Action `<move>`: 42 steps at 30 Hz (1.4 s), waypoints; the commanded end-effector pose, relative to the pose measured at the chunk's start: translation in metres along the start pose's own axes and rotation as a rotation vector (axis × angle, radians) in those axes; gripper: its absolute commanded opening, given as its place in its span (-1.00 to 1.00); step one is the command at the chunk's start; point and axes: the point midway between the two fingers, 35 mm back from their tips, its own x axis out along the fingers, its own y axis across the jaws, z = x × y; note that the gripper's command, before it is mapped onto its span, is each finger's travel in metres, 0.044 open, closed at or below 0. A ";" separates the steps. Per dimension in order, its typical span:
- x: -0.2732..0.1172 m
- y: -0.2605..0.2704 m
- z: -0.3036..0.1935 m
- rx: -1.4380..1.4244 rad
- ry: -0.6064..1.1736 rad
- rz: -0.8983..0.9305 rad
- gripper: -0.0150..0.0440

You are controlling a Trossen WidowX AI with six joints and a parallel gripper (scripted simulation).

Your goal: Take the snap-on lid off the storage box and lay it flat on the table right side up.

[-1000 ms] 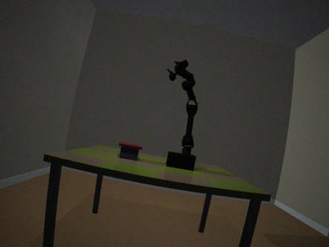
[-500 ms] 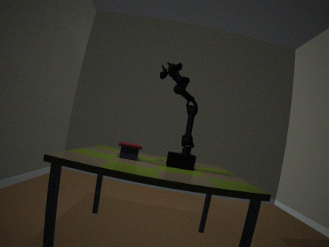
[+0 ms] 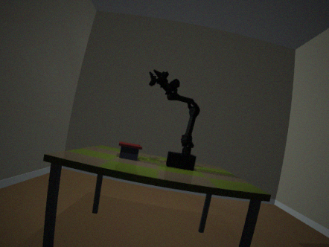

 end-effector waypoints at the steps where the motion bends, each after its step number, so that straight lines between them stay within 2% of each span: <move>1: -0.009 0.042 -0.053 0.198 0.043 0.172 0.31; 12: -0.045 0.088 -0.149 0.586 0.295 0.380 0.31; 18: -0.089 0.110 -0.218 0.898 0.584 0.432 0.31; 23: -0.122 0.118 -0.255 1.087 0.779 0.409 0.31; 30: -0.206 0.127 -0.320 1.507 1.235 0.201 0.31; 32: -0.216 0.127 -0.326 1.554 1.286 0.163 0.31; 37: -0.291 0.129 -0.355 1.871 1.631 -0.201 0.31; 39: -0.302 0.129 -0.358 1.916 1.679 -0.270 0.31; 42: -0.302 0.129 -0.358 1.916 1.679 -0.271 0.31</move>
